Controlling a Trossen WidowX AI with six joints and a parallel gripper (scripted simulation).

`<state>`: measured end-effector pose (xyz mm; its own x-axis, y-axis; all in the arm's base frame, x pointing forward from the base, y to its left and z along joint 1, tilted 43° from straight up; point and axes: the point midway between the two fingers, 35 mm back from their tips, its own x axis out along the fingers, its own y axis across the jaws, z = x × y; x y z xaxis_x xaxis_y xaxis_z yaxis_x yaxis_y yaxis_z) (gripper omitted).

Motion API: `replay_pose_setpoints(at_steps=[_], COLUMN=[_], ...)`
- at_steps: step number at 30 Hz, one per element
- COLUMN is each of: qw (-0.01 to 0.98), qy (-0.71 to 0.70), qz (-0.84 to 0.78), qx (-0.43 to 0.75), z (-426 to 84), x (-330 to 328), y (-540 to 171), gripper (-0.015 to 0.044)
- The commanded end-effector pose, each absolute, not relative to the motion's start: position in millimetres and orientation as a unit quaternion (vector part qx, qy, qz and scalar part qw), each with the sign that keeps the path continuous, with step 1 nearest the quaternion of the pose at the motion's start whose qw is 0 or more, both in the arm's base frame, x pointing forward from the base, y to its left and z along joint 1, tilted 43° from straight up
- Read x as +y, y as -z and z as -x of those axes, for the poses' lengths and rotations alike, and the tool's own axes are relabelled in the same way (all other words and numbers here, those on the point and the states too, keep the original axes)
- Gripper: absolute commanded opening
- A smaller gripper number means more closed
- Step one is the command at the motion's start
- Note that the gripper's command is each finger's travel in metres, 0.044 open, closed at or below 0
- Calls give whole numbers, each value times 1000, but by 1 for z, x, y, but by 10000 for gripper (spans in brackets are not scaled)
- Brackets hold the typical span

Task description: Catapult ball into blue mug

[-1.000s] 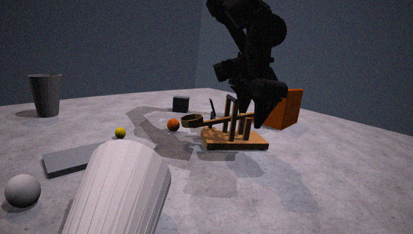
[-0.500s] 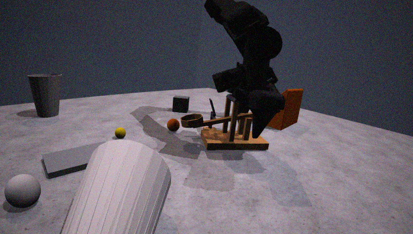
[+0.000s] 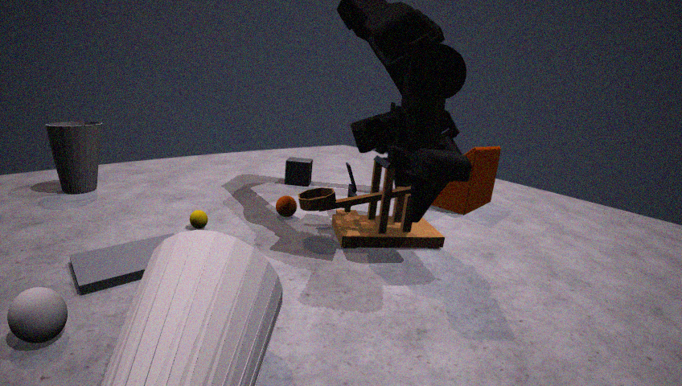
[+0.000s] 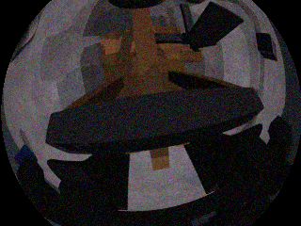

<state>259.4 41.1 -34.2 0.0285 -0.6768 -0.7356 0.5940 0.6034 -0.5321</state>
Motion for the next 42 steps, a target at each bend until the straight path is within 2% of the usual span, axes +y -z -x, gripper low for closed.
replay_pose_setpoints(at_steps=[1, 2, 7, 15, 35, 42], qw=[717, 717, 716, 717, 675, 669], qy=[443, 443, 443, 471, 614, 622], qz=[37, 37, 38, -6, -244, -261], qx=[537, 537, 538, 514, 329, 312], z=[-260, -260, -258, -259, -226, -225], x=[42, 42, 74, 99, 226, 235], y=[34, 34, 0, 14, 133, 145], gripper=[137, 131, 0, 0, 0, 0])
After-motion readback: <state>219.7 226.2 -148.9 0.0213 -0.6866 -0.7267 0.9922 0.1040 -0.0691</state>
